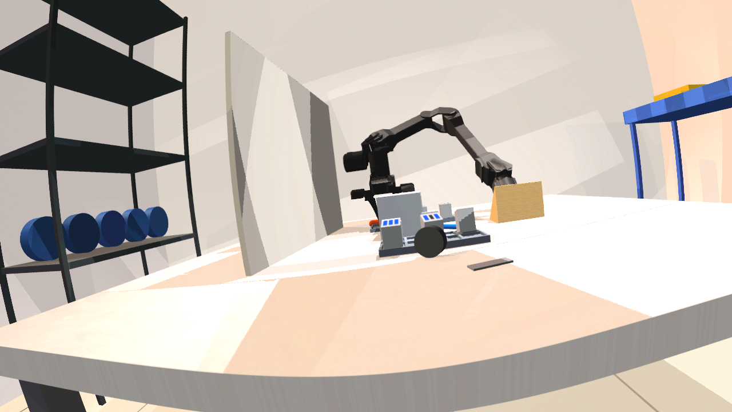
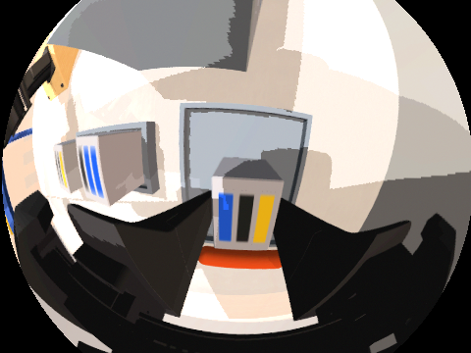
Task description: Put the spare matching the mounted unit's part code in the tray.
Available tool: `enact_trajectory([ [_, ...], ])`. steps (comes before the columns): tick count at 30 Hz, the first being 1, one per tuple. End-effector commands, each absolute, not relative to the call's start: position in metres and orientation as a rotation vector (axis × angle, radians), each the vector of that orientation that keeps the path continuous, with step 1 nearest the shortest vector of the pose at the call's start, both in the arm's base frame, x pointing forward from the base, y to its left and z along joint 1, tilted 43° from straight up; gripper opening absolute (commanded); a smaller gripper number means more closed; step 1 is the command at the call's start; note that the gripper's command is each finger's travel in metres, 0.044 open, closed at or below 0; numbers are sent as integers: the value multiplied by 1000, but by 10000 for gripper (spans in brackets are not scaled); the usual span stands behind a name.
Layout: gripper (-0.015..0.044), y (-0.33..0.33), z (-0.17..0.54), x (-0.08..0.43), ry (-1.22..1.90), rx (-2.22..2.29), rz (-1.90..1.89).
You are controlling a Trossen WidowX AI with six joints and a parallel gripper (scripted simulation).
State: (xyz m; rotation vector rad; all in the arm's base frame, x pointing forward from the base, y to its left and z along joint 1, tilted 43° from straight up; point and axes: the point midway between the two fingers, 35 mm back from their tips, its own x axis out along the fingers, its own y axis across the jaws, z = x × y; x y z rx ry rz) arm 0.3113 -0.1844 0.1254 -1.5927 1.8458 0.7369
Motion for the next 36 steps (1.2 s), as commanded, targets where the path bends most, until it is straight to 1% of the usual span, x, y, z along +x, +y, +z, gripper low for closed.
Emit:
enact_trajectory([
  [1,289,-184,126,312,1845,-1593,736],
  [7,440,-184,126,312,1845,-1593,736],
  [10,440,-172,139,317,1843,-1591,740],
  [17,440,-114,202,323,1848,-1594,748],
  [36,440,-115,200,324,1840,-1608,748],
])
